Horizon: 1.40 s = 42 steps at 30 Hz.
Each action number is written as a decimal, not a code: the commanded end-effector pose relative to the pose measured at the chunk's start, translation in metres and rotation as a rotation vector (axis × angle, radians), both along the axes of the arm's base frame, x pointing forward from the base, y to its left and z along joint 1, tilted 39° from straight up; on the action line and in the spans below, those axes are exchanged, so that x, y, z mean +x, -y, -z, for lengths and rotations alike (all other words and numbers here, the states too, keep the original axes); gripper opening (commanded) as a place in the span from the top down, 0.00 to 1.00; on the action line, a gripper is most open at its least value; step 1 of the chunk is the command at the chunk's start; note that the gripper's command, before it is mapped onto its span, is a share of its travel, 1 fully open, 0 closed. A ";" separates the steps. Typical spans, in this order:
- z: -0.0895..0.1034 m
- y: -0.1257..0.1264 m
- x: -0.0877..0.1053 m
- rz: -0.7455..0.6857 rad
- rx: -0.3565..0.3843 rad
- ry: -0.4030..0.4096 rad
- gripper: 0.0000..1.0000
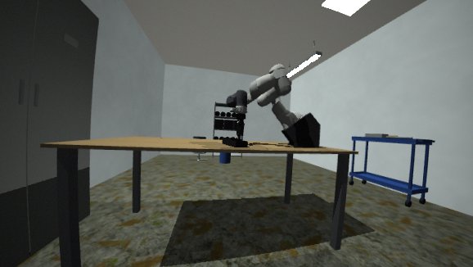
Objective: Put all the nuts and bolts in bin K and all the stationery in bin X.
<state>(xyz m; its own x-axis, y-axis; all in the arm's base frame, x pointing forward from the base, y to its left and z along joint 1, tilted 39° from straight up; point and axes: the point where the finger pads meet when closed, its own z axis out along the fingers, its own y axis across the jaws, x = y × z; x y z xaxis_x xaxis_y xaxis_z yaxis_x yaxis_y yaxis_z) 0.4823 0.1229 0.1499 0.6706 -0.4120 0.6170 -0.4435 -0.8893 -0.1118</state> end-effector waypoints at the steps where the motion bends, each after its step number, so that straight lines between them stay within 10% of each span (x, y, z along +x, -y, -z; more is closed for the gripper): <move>1: 0.000 0.000 0.002 -0.005 -0.006 0.001 0.94; 42: -0.023 -0.006 -0.016 -0.005 -0.006 0.001 0.94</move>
